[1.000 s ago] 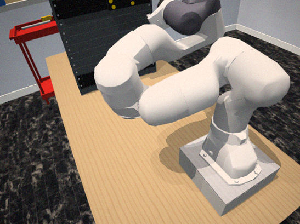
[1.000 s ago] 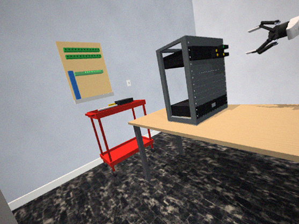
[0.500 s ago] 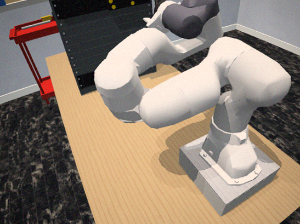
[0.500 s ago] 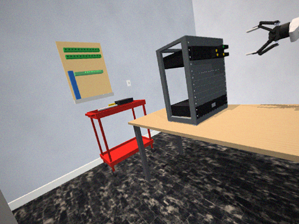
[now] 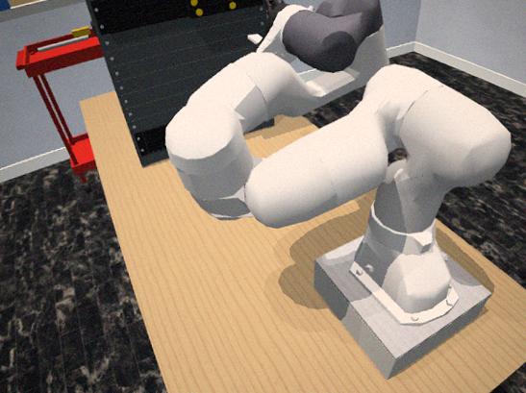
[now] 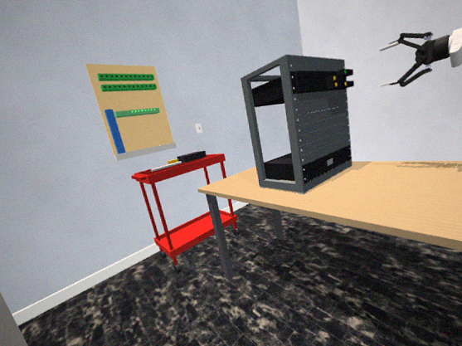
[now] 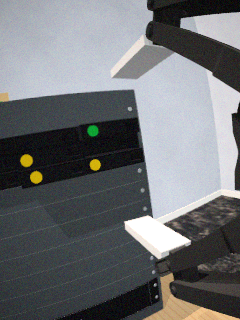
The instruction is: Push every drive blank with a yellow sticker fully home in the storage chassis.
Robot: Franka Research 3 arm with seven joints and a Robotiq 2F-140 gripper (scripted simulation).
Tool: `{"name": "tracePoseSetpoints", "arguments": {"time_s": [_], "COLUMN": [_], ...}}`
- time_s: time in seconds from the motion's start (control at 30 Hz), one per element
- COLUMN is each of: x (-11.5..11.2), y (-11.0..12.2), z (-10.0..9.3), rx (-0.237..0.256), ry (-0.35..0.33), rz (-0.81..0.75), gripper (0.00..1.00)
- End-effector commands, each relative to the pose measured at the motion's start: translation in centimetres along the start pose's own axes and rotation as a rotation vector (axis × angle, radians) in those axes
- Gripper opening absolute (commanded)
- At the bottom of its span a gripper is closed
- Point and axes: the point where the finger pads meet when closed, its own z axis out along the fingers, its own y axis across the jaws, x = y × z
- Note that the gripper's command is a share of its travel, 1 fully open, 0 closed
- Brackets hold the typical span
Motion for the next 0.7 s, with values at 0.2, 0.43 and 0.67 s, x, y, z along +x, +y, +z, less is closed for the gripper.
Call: {"name": "tracePoseSetpoints", "arguments": {"time_s": [0.2,0.43,0.67], "x": [0.77,1.01,1.1], "y": [-0.23,-0.33,-0.36], "z": [-0.25,-0.31,-0.33], "rx": [-0.002,-0.001,-0.001], "ry": [0.023,0.03,0.032], "rz": [-0.062,-0.072,-0.075], "gripper": [1.0,1.0,1.0]}}
